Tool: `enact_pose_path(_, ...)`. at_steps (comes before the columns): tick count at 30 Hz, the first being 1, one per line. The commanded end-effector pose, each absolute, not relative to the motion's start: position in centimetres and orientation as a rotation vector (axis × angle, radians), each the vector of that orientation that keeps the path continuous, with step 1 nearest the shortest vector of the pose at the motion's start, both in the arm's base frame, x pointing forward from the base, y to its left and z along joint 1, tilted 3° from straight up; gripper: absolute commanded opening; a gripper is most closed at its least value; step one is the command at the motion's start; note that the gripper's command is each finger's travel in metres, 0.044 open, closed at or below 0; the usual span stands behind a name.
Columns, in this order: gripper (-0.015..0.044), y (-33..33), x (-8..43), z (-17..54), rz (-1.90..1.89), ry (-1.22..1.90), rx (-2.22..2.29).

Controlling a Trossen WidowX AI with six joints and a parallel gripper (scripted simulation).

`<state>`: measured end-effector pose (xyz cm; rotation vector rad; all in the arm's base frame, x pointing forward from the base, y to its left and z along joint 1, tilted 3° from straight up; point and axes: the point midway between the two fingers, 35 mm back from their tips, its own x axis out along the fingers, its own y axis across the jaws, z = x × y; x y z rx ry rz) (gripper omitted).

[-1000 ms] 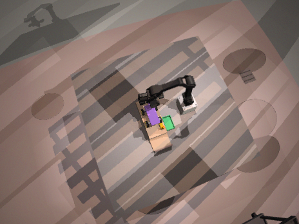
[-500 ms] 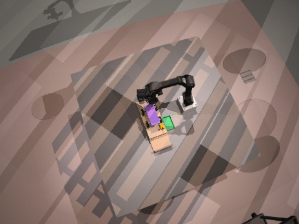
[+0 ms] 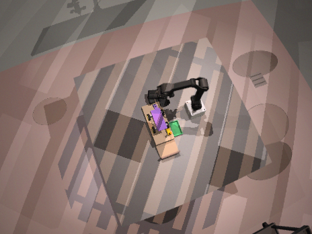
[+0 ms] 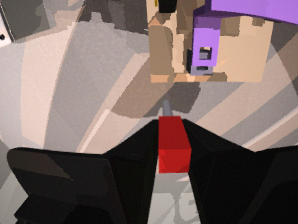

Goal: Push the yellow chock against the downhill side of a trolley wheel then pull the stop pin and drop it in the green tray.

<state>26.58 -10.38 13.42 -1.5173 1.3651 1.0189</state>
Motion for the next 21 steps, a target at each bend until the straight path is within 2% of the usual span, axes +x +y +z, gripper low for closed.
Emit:
enact_pose_path(1, 0.0000, -10.4, 25.2, 13.3, 1.023, 1.362, -1.519)
enact_pose_path(11, 0.0000, -10.6, 22.0, 13.0, 1.025, 1.364, -1.519)
enact_pose_path(21, 0.0000, -8.8, 22.1, 12.6, 1.026, 1.362, -1.517)
